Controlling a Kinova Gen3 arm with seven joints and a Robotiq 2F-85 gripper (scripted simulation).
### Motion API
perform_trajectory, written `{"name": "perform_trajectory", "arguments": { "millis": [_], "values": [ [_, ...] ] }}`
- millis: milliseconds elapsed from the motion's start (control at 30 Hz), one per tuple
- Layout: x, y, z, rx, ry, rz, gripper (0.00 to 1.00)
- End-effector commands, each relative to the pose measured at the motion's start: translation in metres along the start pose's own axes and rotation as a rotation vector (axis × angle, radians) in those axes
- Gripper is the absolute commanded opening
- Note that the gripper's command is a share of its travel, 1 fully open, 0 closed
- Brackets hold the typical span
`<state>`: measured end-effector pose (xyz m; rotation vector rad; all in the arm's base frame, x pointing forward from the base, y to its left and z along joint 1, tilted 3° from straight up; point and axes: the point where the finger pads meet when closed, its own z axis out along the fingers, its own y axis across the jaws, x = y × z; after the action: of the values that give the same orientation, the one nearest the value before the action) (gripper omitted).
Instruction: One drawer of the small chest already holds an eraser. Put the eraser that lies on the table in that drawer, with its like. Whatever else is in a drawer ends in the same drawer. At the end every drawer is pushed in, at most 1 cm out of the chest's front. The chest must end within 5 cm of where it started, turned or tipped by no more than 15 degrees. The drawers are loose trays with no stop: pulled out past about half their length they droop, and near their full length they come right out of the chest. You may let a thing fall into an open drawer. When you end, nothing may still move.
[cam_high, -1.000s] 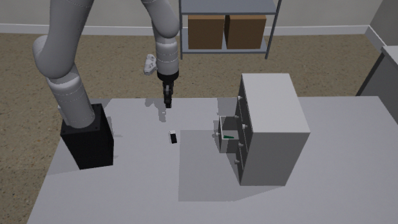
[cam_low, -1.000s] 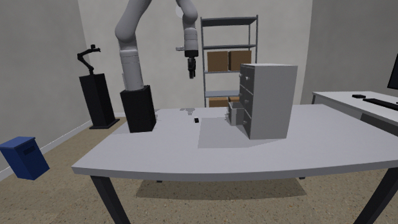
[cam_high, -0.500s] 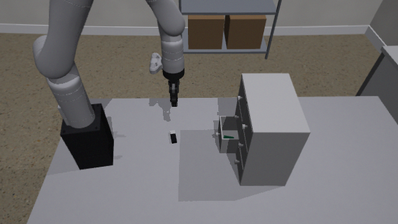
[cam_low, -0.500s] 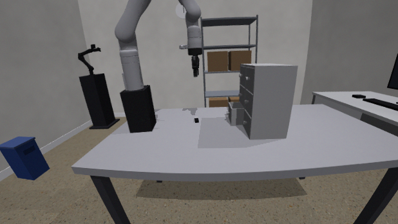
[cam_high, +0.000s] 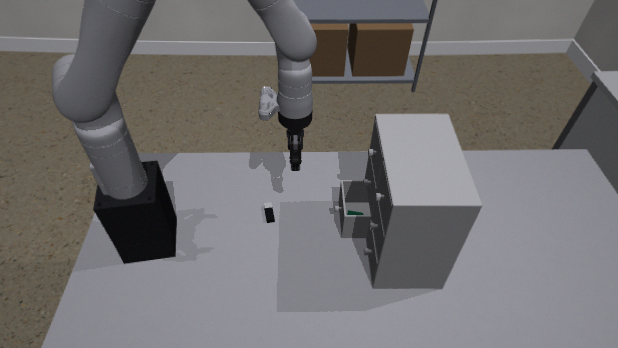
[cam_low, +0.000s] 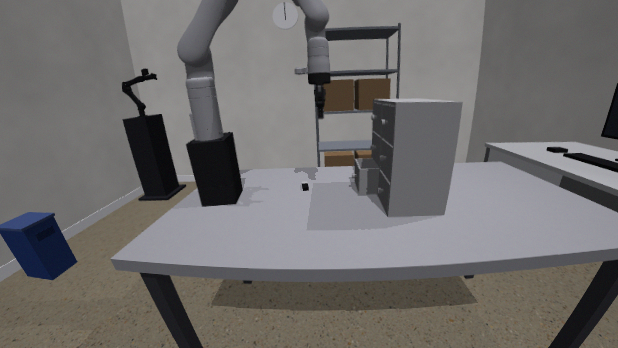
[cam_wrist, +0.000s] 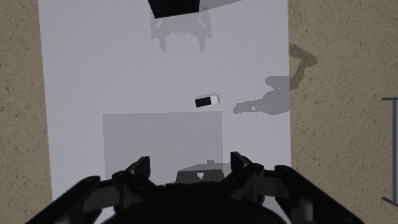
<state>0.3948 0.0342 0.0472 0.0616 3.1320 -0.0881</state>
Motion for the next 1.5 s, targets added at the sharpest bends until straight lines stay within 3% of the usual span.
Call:
{"name": "perform_trajectory", "arguments": {
  "millis": [0, 800, 1467],
  "values": [
    [-0.0072, -0.0046, 0.0021, 0.001, 0.001, 0.010, 1.00],
    [-0.0095, -0.0051, 0.0029, 0.000, 0.001, 0.030, 1.00],
    [-0.0150, -0.0052, 0.0084, -0.004, 0.004, 0.166, 1.00]
  ]
}}
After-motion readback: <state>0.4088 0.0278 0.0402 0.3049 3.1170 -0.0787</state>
